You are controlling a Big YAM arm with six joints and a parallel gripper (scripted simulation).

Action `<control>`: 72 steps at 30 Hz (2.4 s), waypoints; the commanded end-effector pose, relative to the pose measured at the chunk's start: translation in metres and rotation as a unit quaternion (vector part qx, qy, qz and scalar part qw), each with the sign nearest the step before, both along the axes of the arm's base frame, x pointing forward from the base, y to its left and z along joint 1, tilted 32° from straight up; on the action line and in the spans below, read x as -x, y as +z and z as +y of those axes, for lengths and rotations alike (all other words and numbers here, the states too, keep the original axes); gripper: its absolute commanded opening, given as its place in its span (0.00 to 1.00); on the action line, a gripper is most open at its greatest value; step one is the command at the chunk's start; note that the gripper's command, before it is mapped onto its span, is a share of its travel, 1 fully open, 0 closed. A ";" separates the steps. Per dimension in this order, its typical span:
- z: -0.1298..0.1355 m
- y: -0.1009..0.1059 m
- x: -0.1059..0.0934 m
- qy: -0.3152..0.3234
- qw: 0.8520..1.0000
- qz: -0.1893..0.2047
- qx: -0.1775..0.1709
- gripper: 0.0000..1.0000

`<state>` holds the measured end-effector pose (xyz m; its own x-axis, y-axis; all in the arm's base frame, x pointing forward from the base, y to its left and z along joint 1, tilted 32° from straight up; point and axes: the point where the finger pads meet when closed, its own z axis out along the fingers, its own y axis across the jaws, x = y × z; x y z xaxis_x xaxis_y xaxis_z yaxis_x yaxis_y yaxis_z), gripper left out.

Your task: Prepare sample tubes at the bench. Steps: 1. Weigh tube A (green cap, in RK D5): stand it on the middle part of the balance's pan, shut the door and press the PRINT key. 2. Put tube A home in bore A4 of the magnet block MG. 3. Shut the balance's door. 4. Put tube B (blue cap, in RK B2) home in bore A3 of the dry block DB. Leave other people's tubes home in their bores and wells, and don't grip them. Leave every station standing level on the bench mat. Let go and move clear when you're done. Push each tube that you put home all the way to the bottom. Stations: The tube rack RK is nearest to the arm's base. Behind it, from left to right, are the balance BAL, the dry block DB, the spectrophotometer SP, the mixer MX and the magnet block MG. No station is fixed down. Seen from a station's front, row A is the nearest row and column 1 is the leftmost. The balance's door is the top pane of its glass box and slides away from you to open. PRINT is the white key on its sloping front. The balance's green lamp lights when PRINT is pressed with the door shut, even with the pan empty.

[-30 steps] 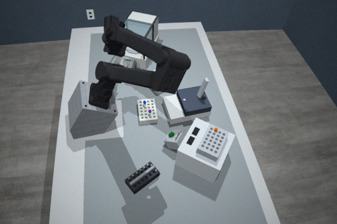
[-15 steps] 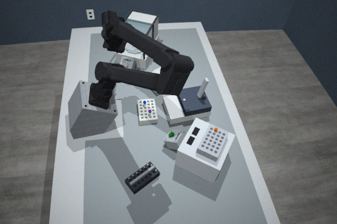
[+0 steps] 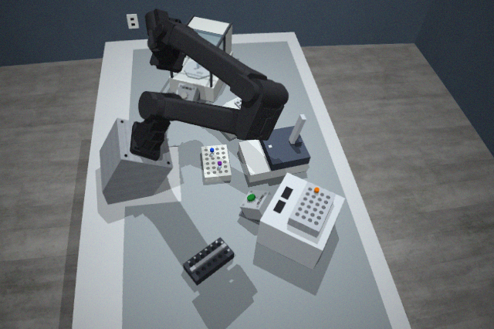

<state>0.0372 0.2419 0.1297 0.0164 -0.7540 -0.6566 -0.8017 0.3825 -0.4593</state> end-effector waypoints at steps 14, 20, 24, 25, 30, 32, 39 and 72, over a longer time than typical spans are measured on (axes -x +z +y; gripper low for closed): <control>0.010 0.044 0.023 -0.004 0.999 0.015 -0.028 0.30; 0.010 0.050 0.026 -0.004 0.999 0.016 -0.028 0.30; 0.009 0.056 0.030 -0.004 0.999 0.016 -0.028 0.30; 0.009 0.057 0.031 -0.004 0.999 0.016 -0.028 0.30; 0.008 0.064 0.035 -0.004 0.999 0.017 -0.027 0.30; 0.007 0.067 0.037 -0.004 0.999 0.017 -0.027 0.30; 0.003 0.057 0.031 -0.006 1.000 0.014 -0.021 0.30; 0.003 0.057 0.032 -0.006 1.000 0.014 -0.021 0.30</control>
